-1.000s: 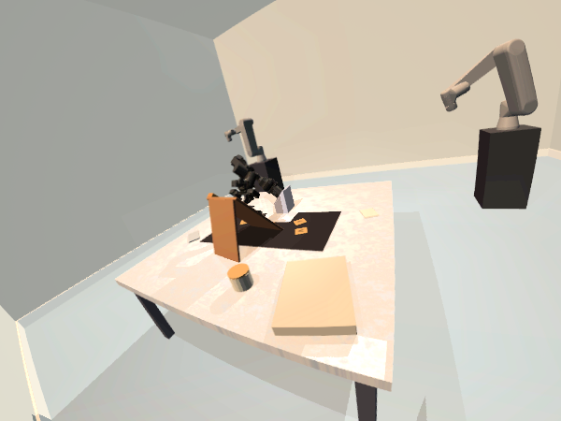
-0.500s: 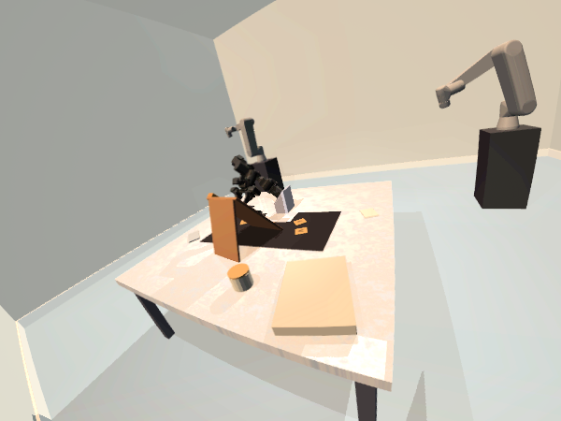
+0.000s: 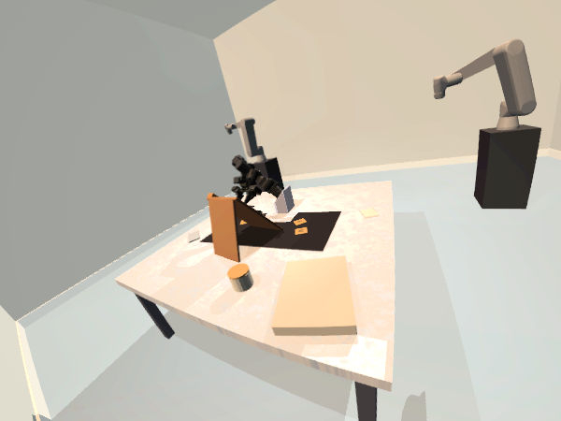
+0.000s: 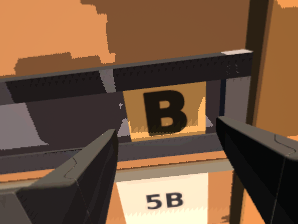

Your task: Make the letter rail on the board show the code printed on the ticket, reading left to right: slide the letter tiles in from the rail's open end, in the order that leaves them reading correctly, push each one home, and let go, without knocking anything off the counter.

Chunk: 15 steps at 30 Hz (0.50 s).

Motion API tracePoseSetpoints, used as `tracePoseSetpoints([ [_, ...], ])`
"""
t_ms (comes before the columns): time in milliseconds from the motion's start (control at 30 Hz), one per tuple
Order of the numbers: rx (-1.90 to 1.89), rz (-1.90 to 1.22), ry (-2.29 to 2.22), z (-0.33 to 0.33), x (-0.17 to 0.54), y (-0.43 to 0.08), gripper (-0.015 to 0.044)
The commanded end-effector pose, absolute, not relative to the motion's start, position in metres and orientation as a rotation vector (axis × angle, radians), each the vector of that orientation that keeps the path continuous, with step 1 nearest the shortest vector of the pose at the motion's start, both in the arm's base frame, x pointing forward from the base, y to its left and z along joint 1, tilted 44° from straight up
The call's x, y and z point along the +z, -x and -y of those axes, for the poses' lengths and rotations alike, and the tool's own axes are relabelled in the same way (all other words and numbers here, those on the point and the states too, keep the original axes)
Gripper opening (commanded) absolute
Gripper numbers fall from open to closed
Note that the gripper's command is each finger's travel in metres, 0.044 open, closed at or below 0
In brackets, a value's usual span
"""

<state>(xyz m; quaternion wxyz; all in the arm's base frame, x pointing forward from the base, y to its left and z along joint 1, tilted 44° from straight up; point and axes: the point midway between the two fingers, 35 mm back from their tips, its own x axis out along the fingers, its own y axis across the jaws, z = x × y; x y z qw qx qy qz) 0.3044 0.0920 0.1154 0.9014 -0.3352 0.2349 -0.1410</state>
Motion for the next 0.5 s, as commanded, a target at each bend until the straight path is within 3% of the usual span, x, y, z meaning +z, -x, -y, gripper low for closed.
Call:
tracePoseSetpoints([
  [0,-0.293,-0.481,0.690,-0.0933,0.1168,-0.3017,0.0295],
  [467,-0.293,-0.481,0.690,-0.0960,0.1172,-0.2956,0.0295],
])
